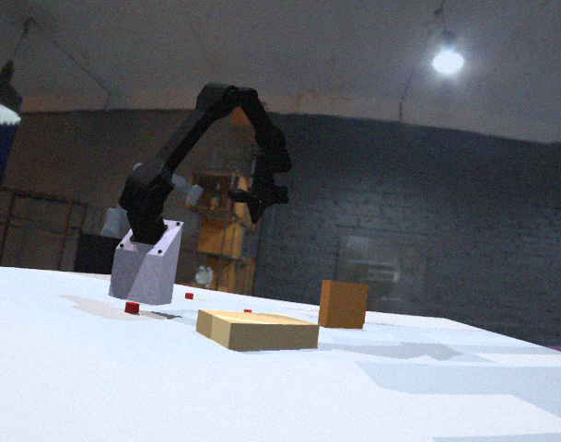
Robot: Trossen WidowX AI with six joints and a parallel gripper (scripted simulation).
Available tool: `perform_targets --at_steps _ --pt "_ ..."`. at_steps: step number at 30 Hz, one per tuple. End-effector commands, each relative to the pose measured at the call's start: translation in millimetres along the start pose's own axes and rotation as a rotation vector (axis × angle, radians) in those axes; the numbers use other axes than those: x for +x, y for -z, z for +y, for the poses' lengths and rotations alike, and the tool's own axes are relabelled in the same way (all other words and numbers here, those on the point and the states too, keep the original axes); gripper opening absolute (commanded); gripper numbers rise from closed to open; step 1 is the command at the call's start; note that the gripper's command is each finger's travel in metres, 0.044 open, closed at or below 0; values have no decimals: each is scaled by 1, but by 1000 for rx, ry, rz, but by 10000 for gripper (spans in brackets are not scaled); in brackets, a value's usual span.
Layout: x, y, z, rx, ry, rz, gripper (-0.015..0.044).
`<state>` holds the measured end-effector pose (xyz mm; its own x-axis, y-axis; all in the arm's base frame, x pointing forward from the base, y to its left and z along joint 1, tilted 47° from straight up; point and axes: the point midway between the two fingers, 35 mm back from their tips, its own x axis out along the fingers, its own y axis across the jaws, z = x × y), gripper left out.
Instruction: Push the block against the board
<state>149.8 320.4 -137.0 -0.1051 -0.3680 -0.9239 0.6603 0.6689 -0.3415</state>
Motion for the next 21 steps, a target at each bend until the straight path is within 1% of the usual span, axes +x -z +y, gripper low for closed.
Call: perform_targets --at_steps 1,8,11,18,21 --pt "-5 -57 20 76 -17 -61 0" --pt "-10 -140 33 185 -9 -163 0" --pt "-13 -190 32 219 19 -233 0" --pt "-18 -306 9 284 126 -391 0" --pt "-19 -336 -2 297 164 -429 0"
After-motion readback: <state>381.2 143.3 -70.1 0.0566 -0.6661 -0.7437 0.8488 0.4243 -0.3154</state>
